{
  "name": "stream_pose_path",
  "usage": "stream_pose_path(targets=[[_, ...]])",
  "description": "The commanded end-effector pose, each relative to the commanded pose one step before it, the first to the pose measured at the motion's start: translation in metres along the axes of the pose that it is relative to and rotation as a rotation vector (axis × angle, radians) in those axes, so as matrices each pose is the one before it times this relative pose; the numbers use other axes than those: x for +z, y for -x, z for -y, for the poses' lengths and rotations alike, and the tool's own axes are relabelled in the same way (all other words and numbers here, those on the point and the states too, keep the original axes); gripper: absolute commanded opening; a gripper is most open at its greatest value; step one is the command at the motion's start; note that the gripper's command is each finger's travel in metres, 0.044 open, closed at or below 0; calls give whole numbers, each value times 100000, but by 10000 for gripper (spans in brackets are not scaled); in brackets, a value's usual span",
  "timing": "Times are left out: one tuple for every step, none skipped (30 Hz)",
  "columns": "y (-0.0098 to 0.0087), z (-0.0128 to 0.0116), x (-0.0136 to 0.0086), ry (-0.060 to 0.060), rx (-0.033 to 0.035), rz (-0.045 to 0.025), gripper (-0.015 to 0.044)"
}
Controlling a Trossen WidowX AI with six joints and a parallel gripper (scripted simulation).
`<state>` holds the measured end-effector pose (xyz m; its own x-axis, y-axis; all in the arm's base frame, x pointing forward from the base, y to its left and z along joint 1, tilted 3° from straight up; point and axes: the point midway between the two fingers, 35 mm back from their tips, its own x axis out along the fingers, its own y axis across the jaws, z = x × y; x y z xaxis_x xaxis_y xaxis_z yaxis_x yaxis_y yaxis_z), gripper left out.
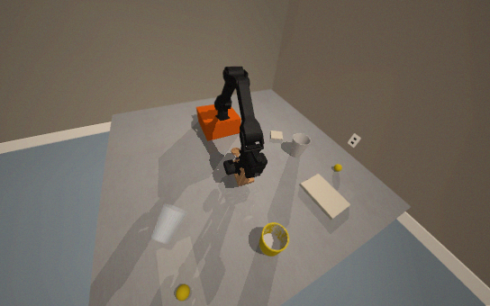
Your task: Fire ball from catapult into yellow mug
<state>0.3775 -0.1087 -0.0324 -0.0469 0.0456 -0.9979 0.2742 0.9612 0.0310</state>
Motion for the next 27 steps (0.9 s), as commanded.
stream_pose_path(targets=[[3309,3,910,336,-104,5272,0],[0,0,0,0,0,0,0],[0,0,0,0,0,0,0],[-53,-27,97,15,35,6,0],[-27,0,3,0,1,0,0],[-81,-1,8,1,2,0,0],[-107,-2,11,1,3,0,0],[-157,-3,15,1,4,1,0],[-164,-3,15,1,4,1,0],[-165,-3,15,1,4,0,0],[-165,-3,14,1,4,0,0],[-165,-3,13,1,4,0,0],[-165,-3,12,1,4,0,0],[-165,-3,12,1,4,0,0],[-165,-3,11,1,4,0,0],[-165,-3,10,1,4,0,0],[-165,-3,9,1,4,0,0],[-165,-3,9,1,4,0,0],[-165,-3,8,1,4,0,0],[-165,-3,7,1,4,0,0],[-165,-3,6,1,4,0,0],[-165,-3,6,1,4,-1,0],[-165,-3,5,1,4,-1,0],[-165,-3,4,1,4,-1,0],[-164,-3,3,1,4,-1,0],[-165,-3,3,1,4,-1,0],[-164,-3,2,1,4,-1,0]])
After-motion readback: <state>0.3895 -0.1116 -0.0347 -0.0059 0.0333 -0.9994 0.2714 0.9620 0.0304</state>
